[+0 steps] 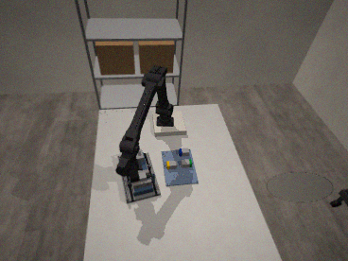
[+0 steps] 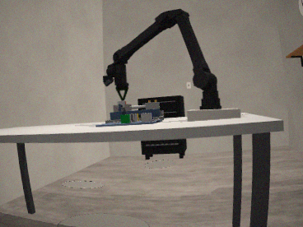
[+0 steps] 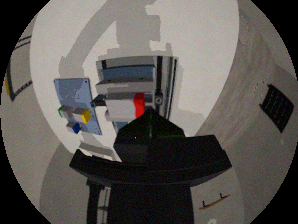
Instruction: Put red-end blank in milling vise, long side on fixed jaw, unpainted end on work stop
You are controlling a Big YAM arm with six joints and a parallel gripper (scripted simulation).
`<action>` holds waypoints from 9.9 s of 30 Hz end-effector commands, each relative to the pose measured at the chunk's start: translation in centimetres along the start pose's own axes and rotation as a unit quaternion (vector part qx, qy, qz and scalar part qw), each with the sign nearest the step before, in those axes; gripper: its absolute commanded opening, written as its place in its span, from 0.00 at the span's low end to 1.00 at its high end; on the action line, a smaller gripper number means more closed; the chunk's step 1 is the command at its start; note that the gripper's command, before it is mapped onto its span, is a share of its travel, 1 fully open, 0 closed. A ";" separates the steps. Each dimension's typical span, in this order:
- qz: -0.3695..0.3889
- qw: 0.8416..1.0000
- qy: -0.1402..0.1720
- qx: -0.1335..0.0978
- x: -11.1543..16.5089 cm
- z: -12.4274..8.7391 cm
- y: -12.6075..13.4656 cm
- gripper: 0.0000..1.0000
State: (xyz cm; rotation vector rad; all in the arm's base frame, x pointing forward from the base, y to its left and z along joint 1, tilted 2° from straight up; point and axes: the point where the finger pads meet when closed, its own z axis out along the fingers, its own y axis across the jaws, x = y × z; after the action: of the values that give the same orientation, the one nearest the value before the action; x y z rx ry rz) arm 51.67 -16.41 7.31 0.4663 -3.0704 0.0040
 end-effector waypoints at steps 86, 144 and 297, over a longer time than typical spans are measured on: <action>-0.002 1.000 -0.011 0.005 -0.4 -0.2 -0.9 0.00; -0.002 1.000 -0.009 0.004 -0.3 1.6 -0.8 0.00; -0.001 1.000 -0.015 0.008 -0.7 0.4 1.7 0.00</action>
State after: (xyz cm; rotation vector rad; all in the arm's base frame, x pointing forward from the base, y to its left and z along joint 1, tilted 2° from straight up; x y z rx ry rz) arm 51.07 -15.46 5.59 0.4622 -3.0704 0.0041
